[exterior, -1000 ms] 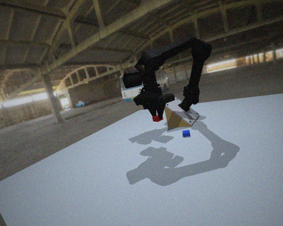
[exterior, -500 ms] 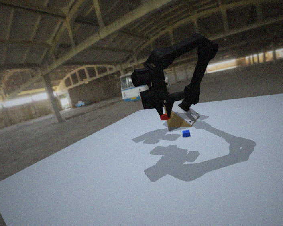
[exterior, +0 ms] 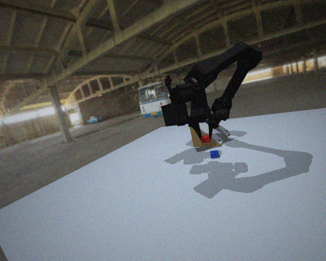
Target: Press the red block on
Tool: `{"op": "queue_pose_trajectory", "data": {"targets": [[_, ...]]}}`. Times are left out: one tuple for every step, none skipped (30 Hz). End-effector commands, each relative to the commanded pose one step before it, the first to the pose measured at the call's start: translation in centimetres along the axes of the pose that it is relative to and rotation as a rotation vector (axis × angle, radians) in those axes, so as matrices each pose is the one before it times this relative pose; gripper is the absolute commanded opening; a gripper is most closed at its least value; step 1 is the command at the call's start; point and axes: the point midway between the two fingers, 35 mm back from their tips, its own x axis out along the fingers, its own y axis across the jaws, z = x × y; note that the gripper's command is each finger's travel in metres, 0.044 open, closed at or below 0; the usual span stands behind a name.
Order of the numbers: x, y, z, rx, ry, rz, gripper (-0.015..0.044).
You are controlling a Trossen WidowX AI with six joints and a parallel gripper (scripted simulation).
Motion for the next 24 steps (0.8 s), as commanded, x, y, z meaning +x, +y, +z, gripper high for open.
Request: {"op": "queue_pose_trajectory", "data": {"targets": [[0.971,1.255,-1.098,-0.0976,0.00041,0.00822,0.0000],[0.212,0.287,-0.242,-0.0225,0.00000,0.00091,0.0000],[0.130,0.273,-0.288,-0.0136,0.00007,0.00063,0.0000],[0.105,0.215,-0.227,-0.0107,0.00005,0.00051,0.0000],[0.064,0.129,-0.136,-0.0065,0.00003,0.00031,0.0000],[0.021,0.043,-0.045,-0.0022,0.00001,0.00010,0.0000],[0.000,0.000,0.000,0.0000,0.00000,0.00000,0.0000],[0.000,0.000,0.000,0.0000,0.00000,0.00000,0.0000],[0.072,-0.002,0.003,0.0000,-0.00001,-0.00003,0.0000],[0.217,-0.006,0.008,0.0000,-0.00003,-0.00007,0.0000],[0.361,-0.007,0.010,0.0000,-0.00007,-0.00003,0.0000],[0.471,-0.001,0.007,0.0000,-0.00012,0.00010,0.0000],[0.469,0.007,0.000,-0.0001,-0.00015,0.00027,0.0000],[0.356,0.010,-0.005,-0.0001,-0.00013,0.00032,0.0000],[0.213,0.008,-0.005,0.0000,-0.00009,0.00024,0.0000],[0.071,0.003,-0.002,0.0000,-0.00003,0.00009,0.0000],[0.000,0.000,0.000,0.0000,0.00000,0.00000,0.0000],[0.027,-0.001,0.000,0.0000,-0.00001,0.00001,0.0000],[0.081,-0.003,0.000,0.0000,-0.00002,0.00004,0.0000],[0.134,-0.004,-0.001,0.0000,-0.00004,0.00007,0.0000],[0.164,-0.004,-0.002,0.0000,-0.00005,0.00011,0.0000],[0.163,-0.003,-0.003,0.0000,-0.00005,0.00012,0.0000],[0.163,-0.002,-0.004,0.0000,-0.00005,0.00014,0.0000],[0.163,-0.001,-0.005,0.0000,-0.00006,0.00016,0.0000]]}}
